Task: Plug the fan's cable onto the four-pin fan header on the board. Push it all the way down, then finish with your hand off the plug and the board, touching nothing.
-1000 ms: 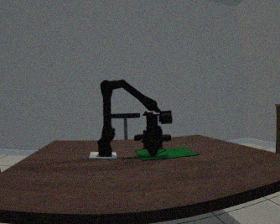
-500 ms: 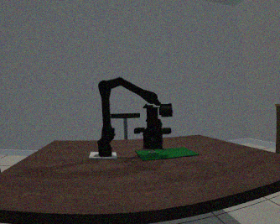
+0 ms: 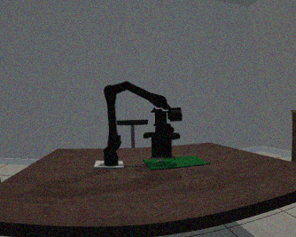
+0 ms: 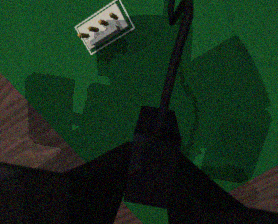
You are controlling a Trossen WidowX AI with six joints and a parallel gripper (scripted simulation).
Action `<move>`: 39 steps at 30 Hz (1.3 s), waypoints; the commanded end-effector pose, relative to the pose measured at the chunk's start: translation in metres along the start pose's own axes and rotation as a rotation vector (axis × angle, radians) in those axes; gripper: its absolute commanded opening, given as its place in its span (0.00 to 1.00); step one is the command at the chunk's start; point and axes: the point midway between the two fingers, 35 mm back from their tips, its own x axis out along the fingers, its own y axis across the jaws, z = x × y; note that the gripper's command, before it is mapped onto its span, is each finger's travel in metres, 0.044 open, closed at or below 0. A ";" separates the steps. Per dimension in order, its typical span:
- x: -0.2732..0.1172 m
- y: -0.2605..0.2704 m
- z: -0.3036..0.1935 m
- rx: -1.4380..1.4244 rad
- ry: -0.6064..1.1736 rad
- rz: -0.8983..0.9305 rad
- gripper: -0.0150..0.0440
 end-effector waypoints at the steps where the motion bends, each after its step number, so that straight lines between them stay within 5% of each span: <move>1: -0.001 0.004 0.011 0.141 0.000 -0.004 0.25; 23: -0.001 0.044 0.057 0.892 -0.004 0.001 0.25; 39: -0.002 0.048 0.057 0.923 -0.004 0.001 0.25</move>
